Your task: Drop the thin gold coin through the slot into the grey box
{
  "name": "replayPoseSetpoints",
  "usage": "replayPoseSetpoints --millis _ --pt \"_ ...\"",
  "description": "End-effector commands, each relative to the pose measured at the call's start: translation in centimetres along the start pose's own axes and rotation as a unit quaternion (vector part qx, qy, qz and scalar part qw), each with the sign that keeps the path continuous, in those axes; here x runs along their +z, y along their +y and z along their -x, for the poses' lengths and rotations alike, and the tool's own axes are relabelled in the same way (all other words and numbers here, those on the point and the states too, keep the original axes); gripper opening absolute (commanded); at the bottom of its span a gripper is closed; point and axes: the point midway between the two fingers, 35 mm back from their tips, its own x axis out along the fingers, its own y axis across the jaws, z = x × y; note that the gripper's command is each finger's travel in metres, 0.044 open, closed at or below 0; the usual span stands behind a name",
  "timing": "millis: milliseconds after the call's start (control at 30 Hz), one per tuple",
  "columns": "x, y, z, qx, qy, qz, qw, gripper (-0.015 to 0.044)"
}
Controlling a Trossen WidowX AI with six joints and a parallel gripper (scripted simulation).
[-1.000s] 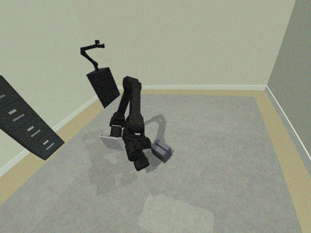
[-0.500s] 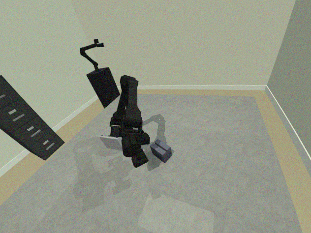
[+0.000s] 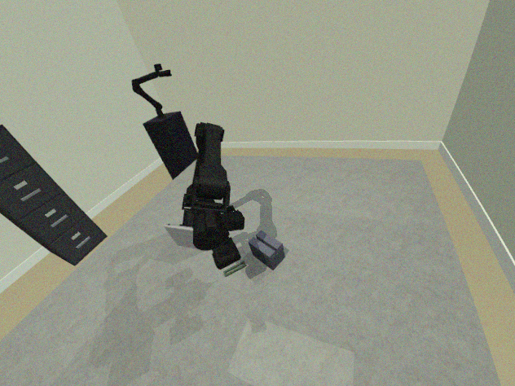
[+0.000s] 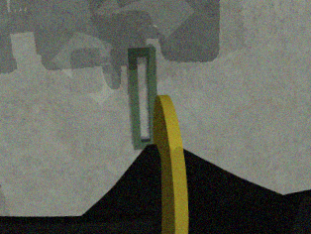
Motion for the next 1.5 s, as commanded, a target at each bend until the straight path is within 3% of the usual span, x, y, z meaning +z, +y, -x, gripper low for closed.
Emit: replayPoseSetpoints --millis 0,167,633,1300,1467 --pt "-0.08 0.08 1.19 -0.001 0.002 0.002 1.000 0.0000" --pt "-0.10 0.14 1.58 -0.001 0.002 -0.009 1.000 0.0000" --pt "-0.31 -0.10 1.63 -0.002 0.002 -0.244 0.970 0.0000" --pt "-0.62 -0.44 1.70 -0.002 0.001 -0.551 0.834 0.0000" --pt "-0.64 -0.47 1.71 -0.002 0.001 -0.573 0.819 0.0000"
